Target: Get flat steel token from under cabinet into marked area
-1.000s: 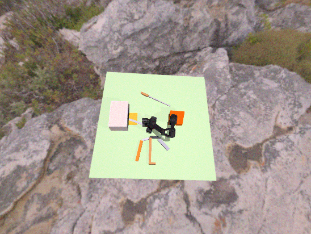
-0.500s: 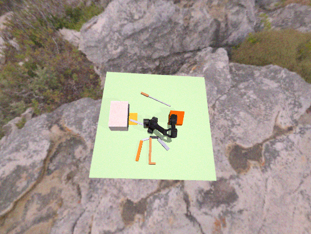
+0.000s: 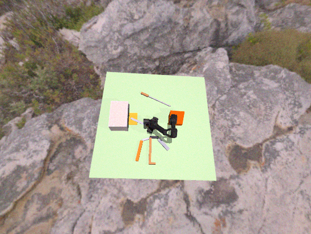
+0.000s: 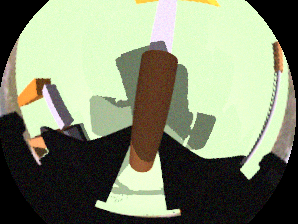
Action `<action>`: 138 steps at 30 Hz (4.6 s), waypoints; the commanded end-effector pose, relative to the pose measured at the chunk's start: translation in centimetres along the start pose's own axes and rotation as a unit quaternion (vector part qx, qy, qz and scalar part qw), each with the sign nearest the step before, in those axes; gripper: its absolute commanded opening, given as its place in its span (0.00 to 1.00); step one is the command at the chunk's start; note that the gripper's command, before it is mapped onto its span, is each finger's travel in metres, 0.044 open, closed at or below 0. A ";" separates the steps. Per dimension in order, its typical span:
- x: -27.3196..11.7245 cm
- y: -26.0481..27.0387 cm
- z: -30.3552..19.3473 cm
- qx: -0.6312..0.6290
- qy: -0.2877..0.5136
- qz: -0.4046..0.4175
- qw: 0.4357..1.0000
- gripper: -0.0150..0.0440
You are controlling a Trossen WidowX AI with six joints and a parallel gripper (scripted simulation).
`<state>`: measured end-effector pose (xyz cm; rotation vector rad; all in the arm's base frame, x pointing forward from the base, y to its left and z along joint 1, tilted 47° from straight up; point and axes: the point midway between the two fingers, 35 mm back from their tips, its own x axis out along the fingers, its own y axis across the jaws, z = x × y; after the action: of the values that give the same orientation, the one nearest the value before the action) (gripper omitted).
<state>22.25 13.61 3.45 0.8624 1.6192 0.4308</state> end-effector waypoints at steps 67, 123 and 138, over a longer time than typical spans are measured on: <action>-0.2 -3.3 3.1 0.099 0.000 -0.001 0.995 0.25; -0.3 -8.2 6.0 0.099 0.000 -0.002 0.995 0.25; -0.3 -9.9 6.5 0.099 -0.001 -0.002 0.995 0.25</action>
<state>25.44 6.25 -4.38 1.0061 1.6840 0.2741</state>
